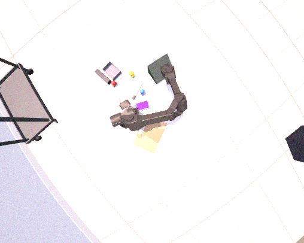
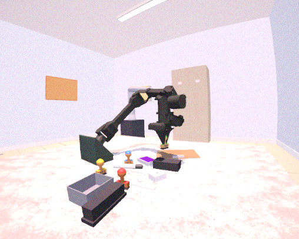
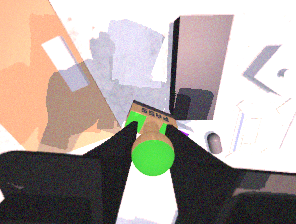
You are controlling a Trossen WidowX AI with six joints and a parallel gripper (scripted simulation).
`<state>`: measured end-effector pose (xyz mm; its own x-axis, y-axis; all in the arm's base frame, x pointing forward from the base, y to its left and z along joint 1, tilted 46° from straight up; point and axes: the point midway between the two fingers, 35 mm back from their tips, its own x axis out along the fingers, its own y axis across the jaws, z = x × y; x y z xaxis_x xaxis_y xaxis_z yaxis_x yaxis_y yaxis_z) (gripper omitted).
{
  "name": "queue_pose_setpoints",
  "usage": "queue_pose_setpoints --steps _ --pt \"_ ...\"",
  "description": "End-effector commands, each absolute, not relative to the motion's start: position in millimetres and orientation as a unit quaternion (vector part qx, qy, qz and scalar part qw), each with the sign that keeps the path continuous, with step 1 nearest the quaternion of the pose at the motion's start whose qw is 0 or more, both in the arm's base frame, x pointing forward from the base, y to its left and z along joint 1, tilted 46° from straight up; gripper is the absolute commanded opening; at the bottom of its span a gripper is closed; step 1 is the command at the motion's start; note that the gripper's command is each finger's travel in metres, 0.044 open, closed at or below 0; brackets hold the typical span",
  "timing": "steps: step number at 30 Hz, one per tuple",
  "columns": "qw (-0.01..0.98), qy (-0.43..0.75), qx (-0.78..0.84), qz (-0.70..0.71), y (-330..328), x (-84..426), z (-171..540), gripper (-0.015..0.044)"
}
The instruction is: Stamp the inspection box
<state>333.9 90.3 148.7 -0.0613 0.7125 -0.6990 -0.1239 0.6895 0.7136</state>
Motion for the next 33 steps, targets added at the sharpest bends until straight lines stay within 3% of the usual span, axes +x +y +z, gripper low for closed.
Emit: queue_pose_setpoints --steps 1,18,33 --pt "0.648 0.653 0.222 0.323 83 321 145 0.0" --pt "0.647 0.654 0.223 0.323 62 261 125 0.0" --pt "0.647 0.654 0.223 0.322 66 259 119 0.0"
